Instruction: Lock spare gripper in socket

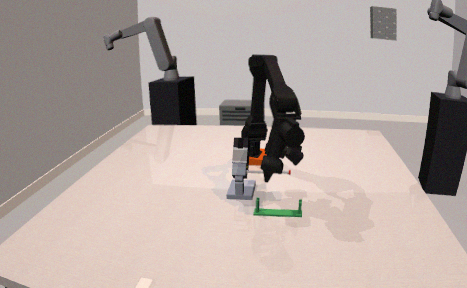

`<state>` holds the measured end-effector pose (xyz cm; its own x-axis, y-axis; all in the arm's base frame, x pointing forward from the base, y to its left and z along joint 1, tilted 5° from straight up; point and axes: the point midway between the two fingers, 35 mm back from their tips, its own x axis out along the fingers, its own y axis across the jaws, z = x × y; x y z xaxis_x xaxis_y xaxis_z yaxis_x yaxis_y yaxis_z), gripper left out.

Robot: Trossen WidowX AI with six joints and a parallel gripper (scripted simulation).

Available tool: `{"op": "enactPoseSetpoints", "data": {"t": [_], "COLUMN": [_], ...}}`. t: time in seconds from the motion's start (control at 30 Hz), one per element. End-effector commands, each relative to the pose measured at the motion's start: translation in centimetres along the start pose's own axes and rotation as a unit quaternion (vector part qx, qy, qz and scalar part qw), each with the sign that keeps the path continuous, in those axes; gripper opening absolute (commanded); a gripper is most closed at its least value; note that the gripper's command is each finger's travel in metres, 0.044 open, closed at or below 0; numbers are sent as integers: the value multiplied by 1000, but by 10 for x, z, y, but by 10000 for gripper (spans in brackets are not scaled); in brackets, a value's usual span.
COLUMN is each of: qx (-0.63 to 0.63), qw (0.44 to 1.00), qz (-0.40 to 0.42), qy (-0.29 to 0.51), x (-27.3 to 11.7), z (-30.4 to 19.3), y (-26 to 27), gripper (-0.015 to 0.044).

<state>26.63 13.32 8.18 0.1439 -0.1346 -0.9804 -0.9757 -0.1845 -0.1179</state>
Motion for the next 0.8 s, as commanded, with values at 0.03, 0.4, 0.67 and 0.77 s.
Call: {"op": "enactPoseSetpoints", "data": {"t": [0.03,0.4,0.67,0.77], "qx": [-2,-1,-2,-2], "qw": [1000,1000,1000,1000], "qz": [0,-2,-2,-3], "qy": [3,2,2,2], "x": [2,3,3,4], "z": [-3,-8,-11,-13], "y": [2,0,0,0], "gripper": [0,0,0,0]}}
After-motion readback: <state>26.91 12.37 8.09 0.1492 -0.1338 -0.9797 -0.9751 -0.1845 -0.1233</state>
